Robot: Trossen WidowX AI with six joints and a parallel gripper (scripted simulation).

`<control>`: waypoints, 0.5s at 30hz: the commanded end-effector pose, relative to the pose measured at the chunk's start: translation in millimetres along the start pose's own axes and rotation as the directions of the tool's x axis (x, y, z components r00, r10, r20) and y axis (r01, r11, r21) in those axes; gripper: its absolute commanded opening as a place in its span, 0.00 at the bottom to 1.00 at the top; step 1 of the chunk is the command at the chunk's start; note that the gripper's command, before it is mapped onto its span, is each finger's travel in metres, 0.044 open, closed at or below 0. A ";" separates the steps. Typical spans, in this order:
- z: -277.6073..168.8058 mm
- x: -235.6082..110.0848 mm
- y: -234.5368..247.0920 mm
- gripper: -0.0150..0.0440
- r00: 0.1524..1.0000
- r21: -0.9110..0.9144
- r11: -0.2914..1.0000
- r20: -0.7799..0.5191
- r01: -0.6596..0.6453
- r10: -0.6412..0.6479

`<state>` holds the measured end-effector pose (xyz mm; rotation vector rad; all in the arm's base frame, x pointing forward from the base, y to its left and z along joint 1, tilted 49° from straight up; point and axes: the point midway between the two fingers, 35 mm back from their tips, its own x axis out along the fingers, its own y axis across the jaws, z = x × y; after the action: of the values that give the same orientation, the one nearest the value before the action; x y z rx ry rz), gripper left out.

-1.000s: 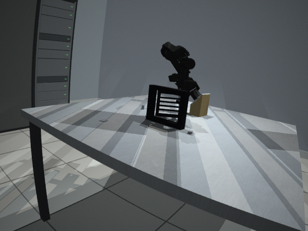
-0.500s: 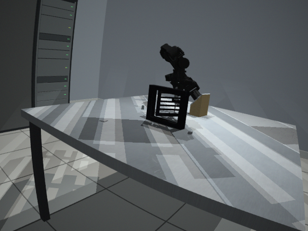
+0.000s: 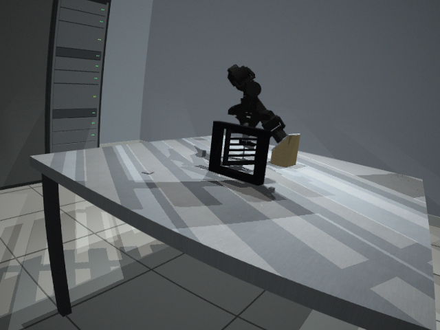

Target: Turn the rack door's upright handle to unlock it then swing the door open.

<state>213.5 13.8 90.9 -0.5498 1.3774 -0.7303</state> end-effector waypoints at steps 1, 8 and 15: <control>3.0 0.2 -10.0 0.28 1.000 -0.077 0.997 0.008 0.006 -0.005; 7.4 0.1 -24.0 0.28 1.000 -0.177 0.984 0.008 0.007 -0.006; 13.3 0.0 -37.0 0.28 1.000 -0.273 0.962 0.008 0.008 -0.006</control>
<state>218.4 -6.5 113.3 -0.7200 1.4619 -0.5837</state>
